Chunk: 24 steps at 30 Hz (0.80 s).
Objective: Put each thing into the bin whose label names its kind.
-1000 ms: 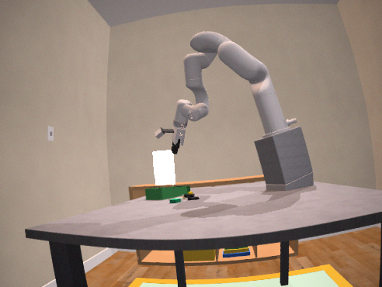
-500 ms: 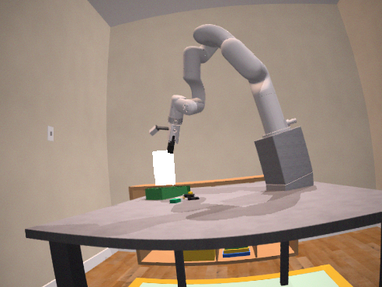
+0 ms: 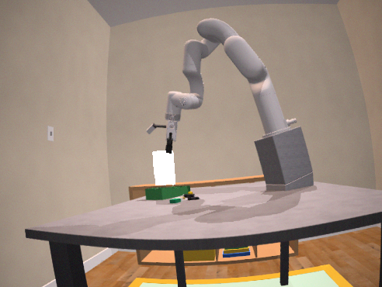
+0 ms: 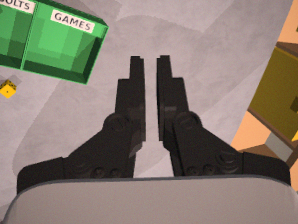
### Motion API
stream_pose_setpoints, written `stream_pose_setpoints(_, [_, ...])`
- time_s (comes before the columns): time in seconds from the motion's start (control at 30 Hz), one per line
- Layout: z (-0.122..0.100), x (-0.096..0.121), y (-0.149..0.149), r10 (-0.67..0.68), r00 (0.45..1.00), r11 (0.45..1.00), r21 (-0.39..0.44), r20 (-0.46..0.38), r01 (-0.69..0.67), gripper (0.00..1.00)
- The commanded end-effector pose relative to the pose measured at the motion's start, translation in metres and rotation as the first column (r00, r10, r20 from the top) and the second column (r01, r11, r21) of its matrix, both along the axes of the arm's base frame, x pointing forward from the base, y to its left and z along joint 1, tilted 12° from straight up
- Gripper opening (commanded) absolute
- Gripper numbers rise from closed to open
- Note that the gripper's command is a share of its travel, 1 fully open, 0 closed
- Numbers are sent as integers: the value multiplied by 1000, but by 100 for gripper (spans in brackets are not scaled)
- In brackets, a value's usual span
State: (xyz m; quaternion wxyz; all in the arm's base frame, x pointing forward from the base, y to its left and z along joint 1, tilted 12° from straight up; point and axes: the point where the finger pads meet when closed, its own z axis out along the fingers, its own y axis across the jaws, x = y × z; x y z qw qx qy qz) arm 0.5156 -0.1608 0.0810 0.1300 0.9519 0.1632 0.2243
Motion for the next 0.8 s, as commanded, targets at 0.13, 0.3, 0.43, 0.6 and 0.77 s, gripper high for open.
stream_pose_setpoints(0.13, [3, -17, 48, -21, 999, 997, 74, -30, 24, 7])
stream_pose_setpoints(0.3, [2, -28, 70, -44, 995, 986, 156, -87, 57, 7])
stream_pose_setpoints(0.43, [1, -41, 95, -44, 995, 986, 156, -87, 57, 7])
stream_pose_setpoints(0.6, [1, -41, 95, -44, 995, 986, 156, -87, 57, 7])
stream_pose_setpoints(0.77, [0, -65, 130, -59, 986, 970, 225, -154, 94, 7])
